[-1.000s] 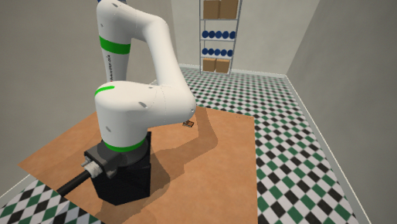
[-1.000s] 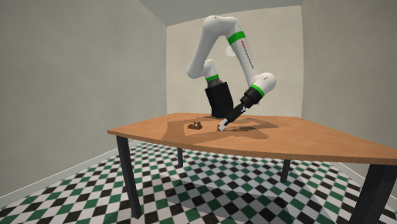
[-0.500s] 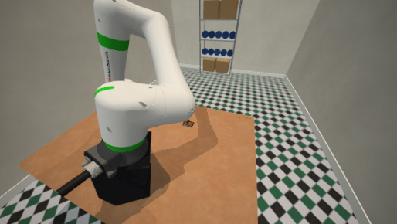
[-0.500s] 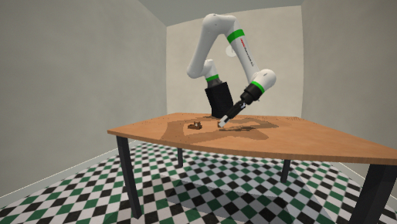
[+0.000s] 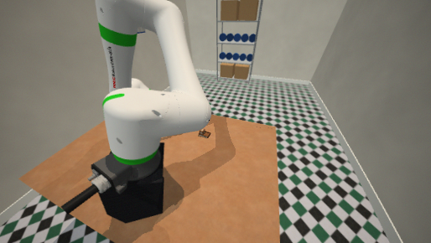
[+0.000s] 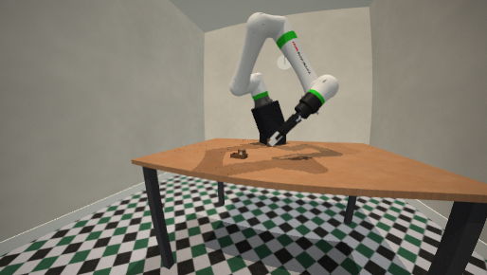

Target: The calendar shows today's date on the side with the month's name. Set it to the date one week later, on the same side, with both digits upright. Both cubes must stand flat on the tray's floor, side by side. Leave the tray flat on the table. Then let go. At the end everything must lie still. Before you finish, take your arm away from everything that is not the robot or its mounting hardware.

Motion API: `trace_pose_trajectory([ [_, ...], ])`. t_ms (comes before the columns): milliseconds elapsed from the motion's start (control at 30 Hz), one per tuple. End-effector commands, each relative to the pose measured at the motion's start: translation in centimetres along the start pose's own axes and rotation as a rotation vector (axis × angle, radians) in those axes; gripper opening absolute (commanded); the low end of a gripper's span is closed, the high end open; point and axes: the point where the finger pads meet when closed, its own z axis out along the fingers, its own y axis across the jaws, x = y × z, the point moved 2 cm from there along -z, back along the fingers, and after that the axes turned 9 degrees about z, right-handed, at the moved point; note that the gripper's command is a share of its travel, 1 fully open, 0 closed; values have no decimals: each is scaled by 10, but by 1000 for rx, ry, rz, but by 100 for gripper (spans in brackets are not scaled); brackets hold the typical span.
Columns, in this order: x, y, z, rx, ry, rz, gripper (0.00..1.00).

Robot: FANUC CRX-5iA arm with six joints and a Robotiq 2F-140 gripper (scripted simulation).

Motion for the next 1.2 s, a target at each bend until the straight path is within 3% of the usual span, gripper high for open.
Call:
trace_pose_trajectory([
  [0, 2, 0, -2, 0, 0, 0, 17],
  [433, 3, -1, -2, -3, -16, 0, 17],
  [700, 10, -2, -1, -39, -236, 0, 17],
  [1000, 14, -2, 0, -45, -274, -1, 17],
  [1167, 18, -2, 3, -73, -410, -3, 17],
])
